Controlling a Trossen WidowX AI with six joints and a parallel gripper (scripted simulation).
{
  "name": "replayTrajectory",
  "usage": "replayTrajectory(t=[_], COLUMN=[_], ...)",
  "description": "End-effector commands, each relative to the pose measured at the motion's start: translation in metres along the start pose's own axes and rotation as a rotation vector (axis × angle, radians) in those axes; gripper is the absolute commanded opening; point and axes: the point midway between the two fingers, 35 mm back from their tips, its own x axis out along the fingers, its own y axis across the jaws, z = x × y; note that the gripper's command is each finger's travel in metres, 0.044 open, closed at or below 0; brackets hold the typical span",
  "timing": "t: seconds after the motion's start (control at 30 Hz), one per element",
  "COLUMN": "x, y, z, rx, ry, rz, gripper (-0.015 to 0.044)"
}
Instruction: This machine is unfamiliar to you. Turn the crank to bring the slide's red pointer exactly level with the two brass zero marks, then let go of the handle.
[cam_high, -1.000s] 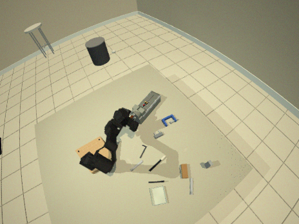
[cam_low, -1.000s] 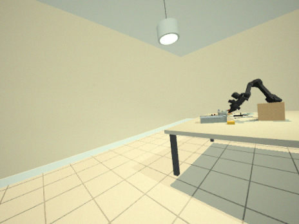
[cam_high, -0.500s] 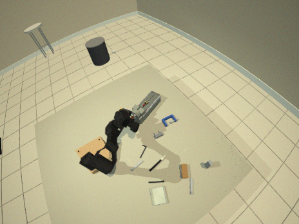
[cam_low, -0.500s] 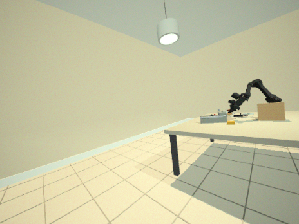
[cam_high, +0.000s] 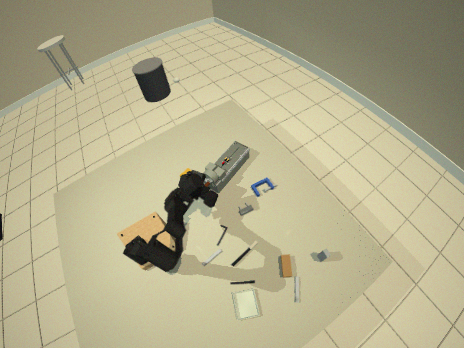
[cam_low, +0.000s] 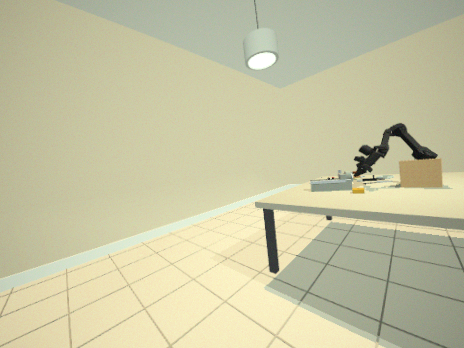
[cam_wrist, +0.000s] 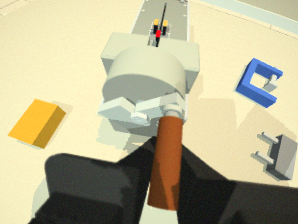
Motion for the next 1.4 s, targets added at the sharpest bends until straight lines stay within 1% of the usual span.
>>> replayTrajectory(t=[0.0, 0.6, 1.37], x=[0.005, 0.021, 0.036], y=[-0.006, -0.006, 0.018], z=[-0.005, -0.022, -0.037], rx=[0.01, 0.009, 0.009], ry=[0.009, 0.01, 0.01], rz=[-0.009, -0.009, -0.009], gripper=[0.0, 0.0, 0.0])
